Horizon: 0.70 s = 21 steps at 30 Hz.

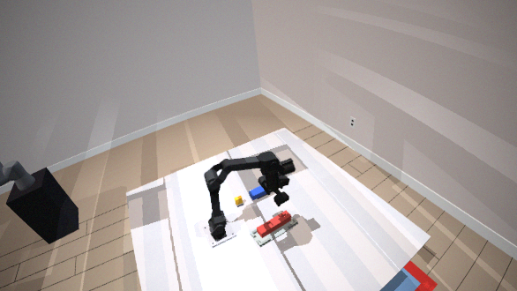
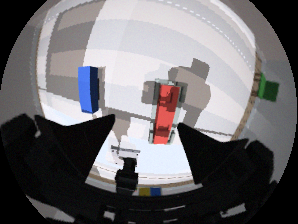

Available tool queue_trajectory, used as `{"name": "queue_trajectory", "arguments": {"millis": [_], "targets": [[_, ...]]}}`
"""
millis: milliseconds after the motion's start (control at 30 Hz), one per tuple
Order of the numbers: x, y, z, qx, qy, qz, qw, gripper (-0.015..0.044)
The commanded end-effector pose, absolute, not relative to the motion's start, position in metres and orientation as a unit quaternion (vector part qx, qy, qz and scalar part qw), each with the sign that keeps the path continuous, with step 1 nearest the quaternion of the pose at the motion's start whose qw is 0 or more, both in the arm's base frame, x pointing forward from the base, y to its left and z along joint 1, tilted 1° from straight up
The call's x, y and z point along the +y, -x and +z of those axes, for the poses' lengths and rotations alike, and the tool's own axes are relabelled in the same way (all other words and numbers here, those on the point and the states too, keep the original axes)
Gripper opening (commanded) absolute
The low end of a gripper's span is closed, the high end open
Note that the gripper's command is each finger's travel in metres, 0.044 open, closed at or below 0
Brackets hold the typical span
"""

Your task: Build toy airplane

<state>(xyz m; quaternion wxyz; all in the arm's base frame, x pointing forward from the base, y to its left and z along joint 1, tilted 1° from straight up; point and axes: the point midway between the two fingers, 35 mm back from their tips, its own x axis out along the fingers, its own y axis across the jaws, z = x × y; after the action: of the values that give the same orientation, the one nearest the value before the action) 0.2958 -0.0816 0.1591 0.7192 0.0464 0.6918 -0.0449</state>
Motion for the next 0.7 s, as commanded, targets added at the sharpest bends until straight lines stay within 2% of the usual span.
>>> {"name": "queue_trajectory", "arguments": {"millis": [0,267,500,667], "targets": [[-0.027,-0.32,0.156,0.691,-0.045,-0.043,0.72,0.044],[0.089,-0.335,0.147,0.69,-0.049,-0.039,0.721,0.044],[0.092,-0.335,0.145,0.69,-0.049,-0.039,0.721,0.044],[0.092,-0.337,0.112,0.69,-0.049,-0.039,0.721,0.044]]}}
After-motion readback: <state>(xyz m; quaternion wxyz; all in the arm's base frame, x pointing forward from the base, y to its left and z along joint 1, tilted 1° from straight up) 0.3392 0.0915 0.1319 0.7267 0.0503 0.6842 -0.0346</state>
